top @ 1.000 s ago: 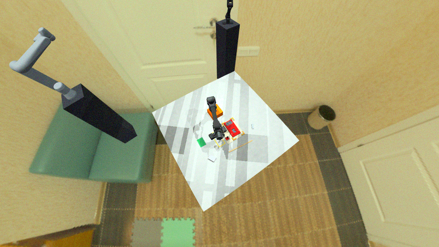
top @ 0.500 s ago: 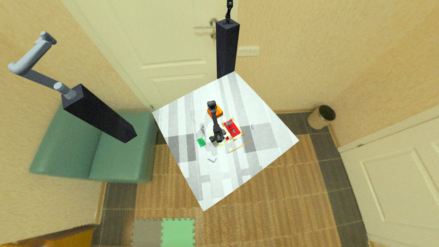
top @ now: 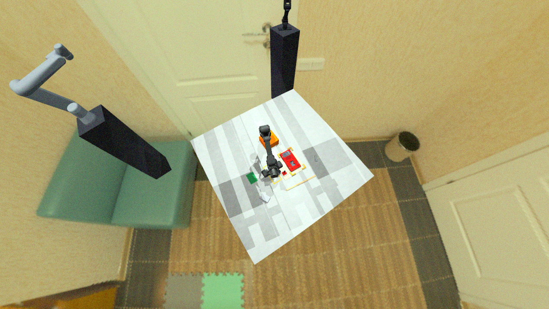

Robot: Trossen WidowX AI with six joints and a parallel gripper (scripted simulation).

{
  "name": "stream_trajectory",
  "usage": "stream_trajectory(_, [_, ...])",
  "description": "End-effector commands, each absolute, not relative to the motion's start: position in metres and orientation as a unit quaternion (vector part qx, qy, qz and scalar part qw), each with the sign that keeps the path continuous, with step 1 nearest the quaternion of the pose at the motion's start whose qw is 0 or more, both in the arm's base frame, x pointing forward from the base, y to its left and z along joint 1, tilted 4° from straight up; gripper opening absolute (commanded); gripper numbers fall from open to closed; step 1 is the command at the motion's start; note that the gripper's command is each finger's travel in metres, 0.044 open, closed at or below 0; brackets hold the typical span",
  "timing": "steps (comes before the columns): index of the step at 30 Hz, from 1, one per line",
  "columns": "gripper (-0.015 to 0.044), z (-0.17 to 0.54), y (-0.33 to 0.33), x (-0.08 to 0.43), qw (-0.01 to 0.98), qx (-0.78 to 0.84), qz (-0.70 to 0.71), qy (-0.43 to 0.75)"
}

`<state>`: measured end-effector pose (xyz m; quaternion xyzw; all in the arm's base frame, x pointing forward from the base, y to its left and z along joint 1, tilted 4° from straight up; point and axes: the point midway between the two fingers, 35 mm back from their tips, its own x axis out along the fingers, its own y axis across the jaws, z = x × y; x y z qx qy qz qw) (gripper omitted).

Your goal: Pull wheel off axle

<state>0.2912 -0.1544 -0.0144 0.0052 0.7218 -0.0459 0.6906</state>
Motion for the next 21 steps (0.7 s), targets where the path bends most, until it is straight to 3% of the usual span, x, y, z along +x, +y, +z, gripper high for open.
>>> stream_trajectory(1, [0.03,0.023,-0.154,0.297,0.697,0.001,-0.05,0.715])
stream_trajectory(6, [0.03,0.036,-0.153,0.296,0.697,0.0,-0.05,0.715])
stream_trajectory(12, [0.044,0.059,-0.131,0.26,0.699,0.0,-0.049,0.714])
stream_trajectory(16, [0.044,0.077,-0.112,0.225,0.696,0.001,-0.049,0.717])
stream_trajectory(21, [0.044,0.079,-0.108,0.22,0.695,0.001,-0.049,0.717])
